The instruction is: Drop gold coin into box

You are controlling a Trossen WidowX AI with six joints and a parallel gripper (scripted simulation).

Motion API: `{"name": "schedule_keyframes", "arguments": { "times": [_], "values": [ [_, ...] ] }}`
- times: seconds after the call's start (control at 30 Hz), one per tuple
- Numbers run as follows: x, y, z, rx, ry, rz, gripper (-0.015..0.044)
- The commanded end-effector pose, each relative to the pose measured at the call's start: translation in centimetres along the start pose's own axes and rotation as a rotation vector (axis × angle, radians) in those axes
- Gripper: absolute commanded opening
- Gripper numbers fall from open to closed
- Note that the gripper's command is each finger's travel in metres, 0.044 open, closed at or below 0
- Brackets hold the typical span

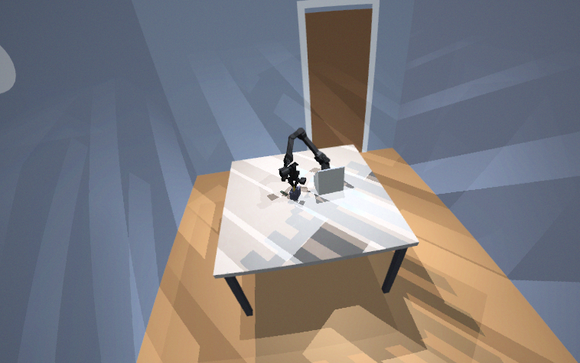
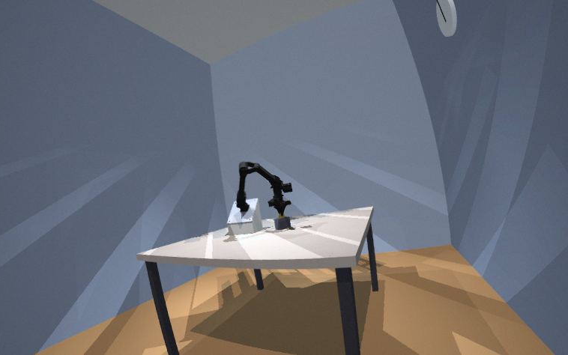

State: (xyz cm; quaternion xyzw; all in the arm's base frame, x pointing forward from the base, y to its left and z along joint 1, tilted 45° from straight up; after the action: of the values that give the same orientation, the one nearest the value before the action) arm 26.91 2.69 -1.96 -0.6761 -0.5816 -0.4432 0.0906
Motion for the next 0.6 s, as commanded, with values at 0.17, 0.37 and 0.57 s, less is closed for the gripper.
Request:
{"name": "schedule_keyframes", "arguments": {
  "times": [0.17,0.37,0.57],
  "values": [
    [0.0,0.0,0.0,-0.001,0.0,0.0,0.0161],
    [0.1,0.0,0.0,0.0,0.0,0.001,0.0187],
    [1.8,0.0,0.0,0.001,0.001,0.001,0.0344]
  ]
}}
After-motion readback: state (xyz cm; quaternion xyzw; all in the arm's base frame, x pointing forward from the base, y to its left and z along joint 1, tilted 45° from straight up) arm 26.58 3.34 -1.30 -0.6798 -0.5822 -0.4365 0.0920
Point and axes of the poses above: the point midway between the two fingers, 35 mm back from their tips, its own x axis back along the fingers, its own y axis across the jaws, z = x × y, the point moved 4 cm from there along x, back along the fingers, and after that the axes turned 1 degree about -x, right-handed, at the moved point
